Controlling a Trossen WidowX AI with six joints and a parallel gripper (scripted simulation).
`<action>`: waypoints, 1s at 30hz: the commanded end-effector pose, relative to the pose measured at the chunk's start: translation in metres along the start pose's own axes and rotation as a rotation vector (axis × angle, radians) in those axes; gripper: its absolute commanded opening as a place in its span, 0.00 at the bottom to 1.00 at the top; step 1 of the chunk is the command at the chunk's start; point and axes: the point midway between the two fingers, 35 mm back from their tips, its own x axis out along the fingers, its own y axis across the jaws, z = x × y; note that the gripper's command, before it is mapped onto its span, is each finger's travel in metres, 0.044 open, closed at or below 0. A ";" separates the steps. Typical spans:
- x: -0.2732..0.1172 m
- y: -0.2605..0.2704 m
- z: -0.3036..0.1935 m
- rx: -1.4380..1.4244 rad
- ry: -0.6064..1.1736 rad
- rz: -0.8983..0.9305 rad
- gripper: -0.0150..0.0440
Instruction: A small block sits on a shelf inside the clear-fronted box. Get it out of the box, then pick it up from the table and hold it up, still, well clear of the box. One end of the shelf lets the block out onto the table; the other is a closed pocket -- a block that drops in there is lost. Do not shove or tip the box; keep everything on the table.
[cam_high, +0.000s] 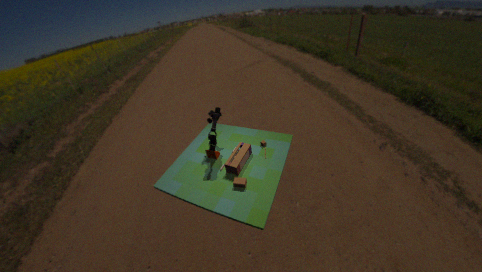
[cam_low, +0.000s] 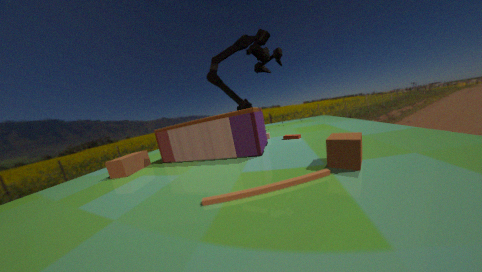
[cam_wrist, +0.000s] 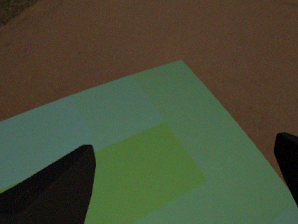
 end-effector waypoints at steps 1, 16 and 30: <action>0.001 0.000 0.000 0.000 0.005 -0.001 0.93; 0.085 -0.059 -0.100 0.010 0.668 -0.056 0.93; 0.008 -0.117 -0.266 0.346 1.194 -0.064 0.93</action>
